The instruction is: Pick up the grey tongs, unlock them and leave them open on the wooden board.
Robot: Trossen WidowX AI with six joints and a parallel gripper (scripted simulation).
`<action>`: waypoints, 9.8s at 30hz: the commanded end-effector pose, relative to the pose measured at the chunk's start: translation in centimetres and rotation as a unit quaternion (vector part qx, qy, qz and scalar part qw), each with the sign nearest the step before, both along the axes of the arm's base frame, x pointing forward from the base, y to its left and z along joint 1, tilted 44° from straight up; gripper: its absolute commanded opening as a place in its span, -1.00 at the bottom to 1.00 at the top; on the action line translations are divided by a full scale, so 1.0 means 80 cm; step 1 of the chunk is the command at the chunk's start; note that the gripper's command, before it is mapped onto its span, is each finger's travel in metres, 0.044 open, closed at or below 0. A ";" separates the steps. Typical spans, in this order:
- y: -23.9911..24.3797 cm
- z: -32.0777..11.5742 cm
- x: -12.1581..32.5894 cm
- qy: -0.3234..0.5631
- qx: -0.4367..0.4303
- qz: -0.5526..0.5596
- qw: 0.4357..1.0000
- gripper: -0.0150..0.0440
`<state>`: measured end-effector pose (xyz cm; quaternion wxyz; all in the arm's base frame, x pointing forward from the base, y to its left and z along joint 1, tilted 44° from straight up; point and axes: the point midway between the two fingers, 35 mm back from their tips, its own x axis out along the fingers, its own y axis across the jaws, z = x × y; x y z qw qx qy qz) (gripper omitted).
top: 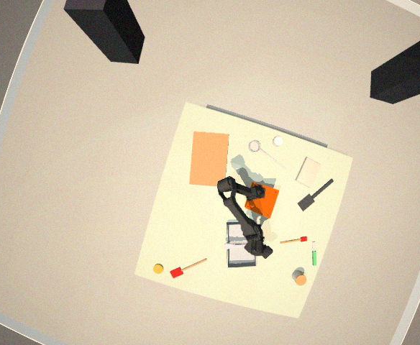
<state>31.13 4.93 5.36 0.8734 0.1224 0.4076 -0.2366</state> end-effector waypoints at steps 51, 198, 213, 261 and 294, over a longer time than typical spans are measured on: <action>-0.127 -0.108 0.046 -0.079 0.035 -0.327 0.941 0.39; -0.262 0.064 0.010 0.192 -0.090 -0.345 0.914 -1.00; -0.338 0.140 -0.068 0.244 -0.129 -0.262 0.925 -1.00; -0.425 0.206 -0.238 0.323 -0.135 -0.100 0.931 -1.00; -0.447 0.237 -0.358 0.342 -0.171 -0.016 0.924 -1.00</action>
